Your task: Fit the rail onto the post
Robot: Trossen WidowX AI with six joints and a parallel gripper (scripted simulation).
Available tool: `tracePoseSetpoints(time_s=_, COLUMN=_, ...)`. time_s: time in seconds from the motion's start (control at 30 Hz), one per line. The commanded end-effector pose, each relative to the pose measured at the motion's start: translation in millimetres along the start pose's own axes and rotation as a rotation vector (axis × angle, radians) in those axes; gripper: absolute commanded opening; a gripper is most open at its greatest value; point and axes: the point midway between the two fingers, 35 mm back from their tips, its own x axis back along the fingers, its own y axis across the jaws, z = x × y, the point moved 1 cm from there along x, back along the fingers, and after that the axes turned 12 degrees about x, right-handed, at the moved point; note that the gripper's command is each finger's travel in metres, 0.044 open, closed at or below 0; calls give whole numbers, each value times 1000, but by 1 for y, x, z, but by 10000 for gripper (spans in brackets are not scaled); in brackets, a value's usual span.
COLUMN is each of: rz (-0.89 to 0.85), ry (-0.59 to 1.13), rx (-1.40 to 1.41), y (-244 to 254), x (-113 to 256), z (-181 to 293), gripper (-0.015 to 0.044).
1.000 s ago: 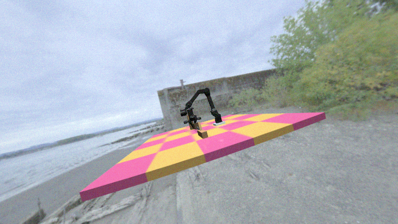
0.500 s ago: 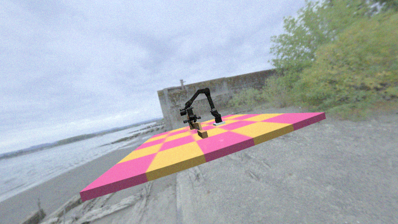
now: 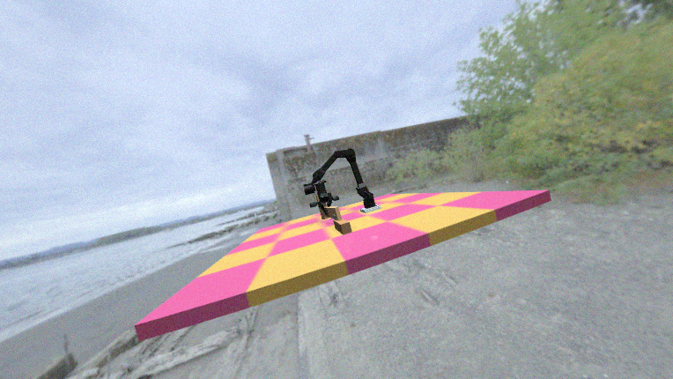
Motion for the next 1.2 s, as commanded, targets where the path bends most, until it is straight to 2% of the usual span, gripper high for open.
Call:
tracePoseSetpoints(time_s=0.0, rz=16, ry=-6, rx=1, y=-3, x=6, z=0, gripper=0)
tracePoseSetpoints(time_s=1.17, rz=16, ry=-6, rx=1, y=-3, x=18, z=0, gripper=0)
